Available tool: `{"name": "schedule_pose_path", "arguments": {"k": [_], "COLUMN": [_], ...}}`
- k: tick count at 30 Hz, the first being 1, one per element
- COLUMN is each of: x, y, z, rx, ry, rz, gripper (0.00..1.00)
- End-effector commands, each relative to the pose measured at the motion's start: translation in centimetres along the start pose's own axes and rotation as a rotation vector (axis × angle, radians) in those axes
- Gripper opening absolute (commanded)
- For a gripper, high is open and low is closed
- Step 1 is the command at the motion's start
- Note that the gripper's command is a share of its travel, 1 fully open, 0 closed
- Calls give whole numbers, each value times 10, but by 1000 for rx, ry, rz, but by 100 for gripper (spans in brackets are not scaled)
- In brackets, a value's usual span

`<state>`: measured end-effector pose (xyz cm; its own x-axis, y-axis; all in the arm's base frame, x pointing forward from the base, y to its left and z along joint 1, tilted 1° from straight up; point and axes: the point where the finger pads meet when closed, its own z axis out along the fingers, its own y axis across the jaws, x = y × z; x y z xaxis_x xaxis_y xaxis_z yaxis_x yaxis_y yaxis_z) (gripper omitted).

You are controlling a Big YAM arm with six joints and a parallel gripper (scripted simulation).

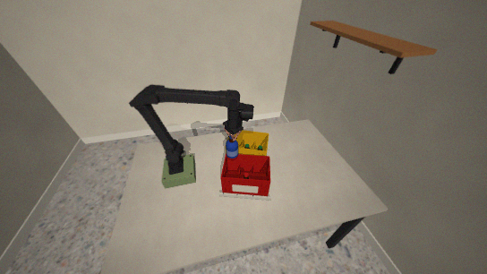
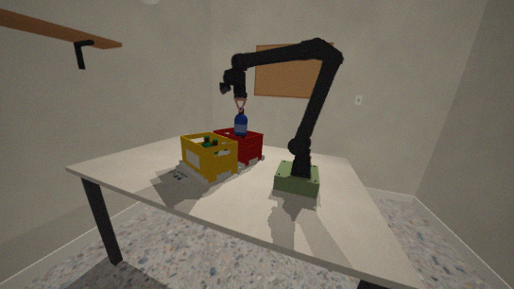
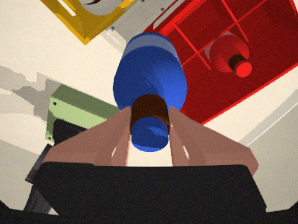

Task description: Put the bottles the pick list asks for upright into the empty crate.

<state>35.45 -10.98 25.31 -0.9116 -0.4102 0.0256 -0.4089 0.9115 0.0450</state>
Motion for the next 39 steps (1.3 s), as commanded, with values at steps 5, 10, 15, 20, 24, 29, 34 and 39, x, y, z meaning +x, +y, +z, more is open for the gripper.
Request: {"name": "schedule_pose_path", "arguments": {"k": [5,10,15,20,24,29,34,39], "x": [-29,-34,-41,-48,-53,-59,-64,-73], "y": [-1,3,11,18,22,28,36,43], "z": [-49,-48,-48,-49,-48,-46,-51,-48], "rx": [76,75,73,73,72,69,74,69], "ry": [-84,-83,-84,-87,-86,-83,-95,-90], "rz": [13,13,13,13,13,13,13,13], "gripper": [0,0,0,0,0,0,0,0]}}
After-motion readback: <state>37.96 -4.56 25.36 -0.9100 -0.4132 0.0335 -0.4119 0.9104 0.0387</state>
